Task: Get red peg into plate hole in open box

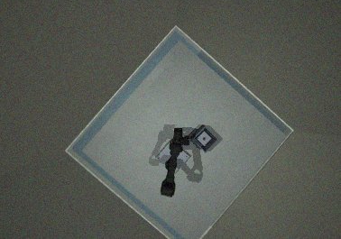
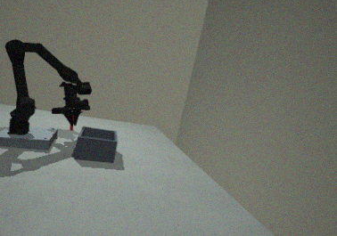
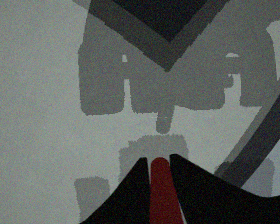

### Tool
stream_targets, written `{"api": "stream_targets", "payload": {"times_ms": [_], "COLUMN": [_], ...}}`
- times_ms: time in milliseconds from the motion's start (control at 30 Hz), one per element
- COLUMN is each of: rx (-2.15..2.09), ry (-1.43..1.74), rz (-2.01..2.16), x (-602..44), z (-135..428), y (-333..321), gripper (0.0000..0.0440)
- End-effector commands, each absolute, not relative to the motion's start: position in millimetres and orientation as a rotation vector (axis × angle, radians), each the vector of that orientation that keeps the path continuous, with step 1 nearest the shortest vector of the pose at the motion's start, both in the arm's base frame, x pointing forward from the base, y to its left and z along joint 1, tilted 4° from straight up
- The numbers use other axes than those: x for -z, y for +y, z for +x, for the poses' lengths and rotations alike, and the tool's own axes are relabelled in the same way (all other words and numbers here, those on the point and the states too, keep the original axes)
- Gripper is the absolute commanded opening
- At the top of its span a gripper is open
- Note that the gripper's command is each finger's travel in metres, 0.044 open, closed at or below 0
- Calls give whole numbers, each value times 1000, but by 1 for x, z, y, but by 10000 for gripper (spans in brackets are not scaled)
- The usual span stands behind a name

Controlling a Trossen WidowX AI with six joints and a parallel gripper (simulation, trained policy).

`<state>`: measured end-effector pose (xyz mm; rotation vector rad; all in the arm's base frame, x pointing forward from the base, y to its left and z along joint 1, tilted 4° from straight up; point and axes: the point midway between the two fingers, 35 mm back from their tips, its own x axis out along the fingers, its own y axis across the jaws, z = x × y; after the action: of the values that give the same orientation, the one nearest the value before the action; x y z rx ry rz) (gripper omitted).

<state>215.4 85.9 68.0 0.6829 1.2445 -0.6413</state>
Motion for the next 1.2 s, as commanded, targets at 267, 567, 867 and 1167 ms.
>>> {"api": "stream_targets", "payload": {"times_ms": [267,567,867,1167], "rx": [656,712,768,818], "ry": [1155,1106,1067,1035], "rz": [654,675,699,730], "x": [-111,-124,-128,-123], "z": [247,271,290,307], "y": [58,23,-12,-45], "gripper": [0,0,0,0]}}
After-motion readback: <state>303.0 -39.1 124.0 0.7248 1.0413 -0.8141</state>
